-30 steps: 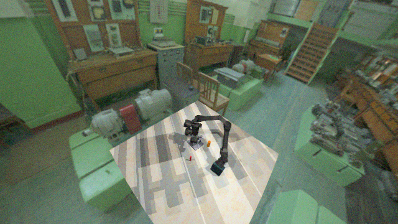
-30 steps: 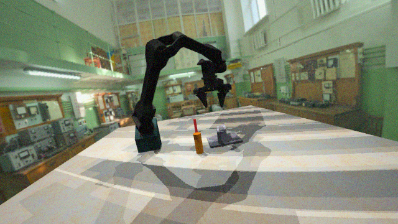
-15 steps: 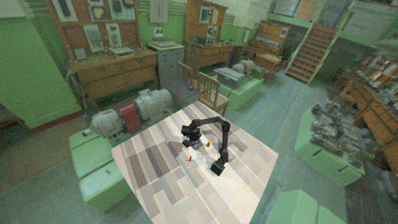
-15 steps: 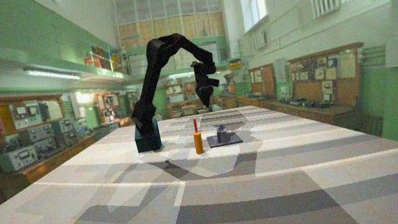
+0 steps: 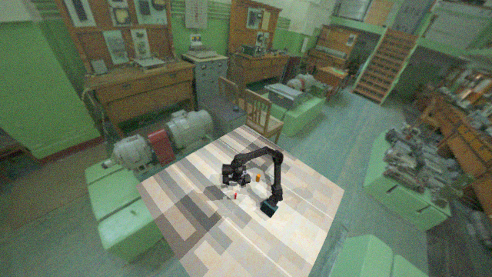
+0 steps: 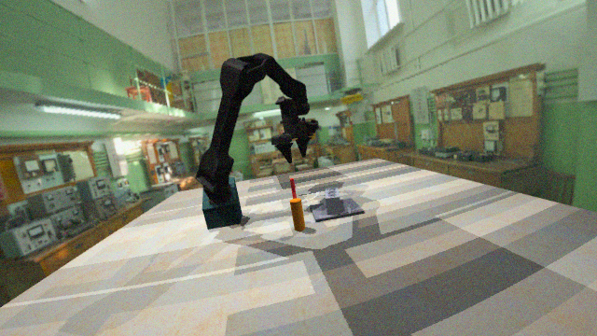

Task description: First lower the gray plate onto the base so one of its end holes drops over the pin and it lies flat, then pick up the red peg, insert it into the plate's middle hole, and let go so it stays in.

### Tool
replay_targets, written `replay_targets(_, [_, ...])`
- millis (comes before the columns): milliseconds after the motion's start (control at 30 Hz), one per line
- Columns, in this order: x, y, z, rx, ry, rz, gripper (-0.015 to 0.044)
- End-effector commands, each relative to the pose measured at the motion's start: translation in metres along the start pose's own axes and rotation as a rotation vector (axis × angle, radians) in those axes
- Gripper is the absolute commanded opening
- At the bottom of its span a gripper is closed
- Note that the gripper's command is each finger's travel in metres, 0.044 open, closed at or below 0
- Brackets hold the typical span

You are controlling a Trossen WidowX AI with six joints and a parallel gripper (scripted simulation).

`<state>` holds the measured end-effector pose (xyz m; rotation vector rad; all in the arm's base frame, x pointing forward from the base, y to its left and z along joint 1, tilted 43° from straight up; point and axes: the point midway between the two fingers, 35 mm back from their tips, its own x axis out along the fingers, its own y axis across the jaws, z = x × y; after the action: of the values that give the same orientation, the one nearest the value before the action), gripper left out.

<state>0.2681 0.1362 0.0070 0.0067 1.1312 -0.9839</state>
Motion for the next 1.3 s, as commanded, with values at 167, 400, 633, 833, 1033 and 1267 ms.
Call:
replay_targets(167, [0.010,-0.003,-0.036,0.399,0.007,-0.034,0.0440])
replay_targets(400, [0.012,-0.003,-0.036,0.399,0.006,-0.034,0.0440])
replay_targets(633, [0.037,-0.004,-0.037,0.399,0.006,-0.034,0.0440])
replay_targets(833, [0.052,-0.006,-0.036,0.400,0.005,-0.034,0.0440])
replay_targets(1033, [0.058,-0.005,-0.036,0.400,0.005,-0.034,0.0440])
replay_targets(1267, [0.069,-0.005,-0.036,0.400,0.005,-0.034,0.0440])
